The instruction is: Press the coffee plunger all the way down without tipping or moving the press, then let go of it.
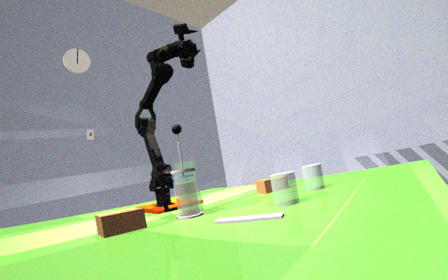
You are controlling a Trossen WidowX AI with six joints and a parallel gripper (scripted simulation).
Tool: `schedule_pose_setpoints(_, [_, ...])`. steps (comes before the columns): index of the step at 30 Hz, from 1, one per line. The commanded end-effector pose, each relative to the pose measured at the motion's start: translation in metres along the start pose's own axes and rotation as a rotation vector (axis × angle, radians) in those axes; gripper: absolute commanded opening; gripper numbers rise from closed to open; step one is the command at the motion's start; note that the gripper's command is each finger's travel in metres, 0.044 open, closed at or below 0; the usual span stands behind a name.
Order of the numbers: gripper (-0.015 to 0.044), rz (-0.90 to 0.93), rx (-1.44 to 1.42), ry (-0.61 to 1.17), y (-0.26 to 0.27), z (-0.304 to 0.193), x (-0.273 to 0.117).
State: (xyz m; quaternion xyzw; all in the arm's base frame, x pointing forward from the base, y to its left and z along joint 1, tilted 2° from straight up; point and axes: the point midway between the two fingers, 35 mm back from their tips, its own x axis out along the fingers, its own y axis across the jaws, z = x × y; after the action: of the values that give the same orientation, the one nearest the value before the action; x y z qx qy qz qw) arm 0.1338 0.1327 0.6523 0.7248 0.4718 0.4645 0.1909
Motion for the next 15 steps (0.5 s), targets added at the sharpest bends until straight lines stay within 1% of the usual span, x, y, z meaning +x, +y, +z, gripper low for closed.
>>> schedule_pose_setpoints(1, [0.0426,0.007,0.022,-0.005,0.001,0.001,0.000])
schedule_pose_setpoints(2, [0.0440,0.021,0.065,-0.013,0.003,0.003,-0.001])
schedule_pose_setpoints(3, [0.0440,0.043,0.129,-0.025,0.005,0.006,-0.003])
schedule_pose_setpoints(6, [0.0440,0.159,0.433,-0.074,0.016,0.020,-0.011])
schedule_pose_setpoints(11, [0.0440,0.474,1.066,-0.106,0.033,0.059,-0.040])
schedule_pose_setpoints(15, [0.0440,0.785,1.525,-0.040,0.035,0.092,-0.074])
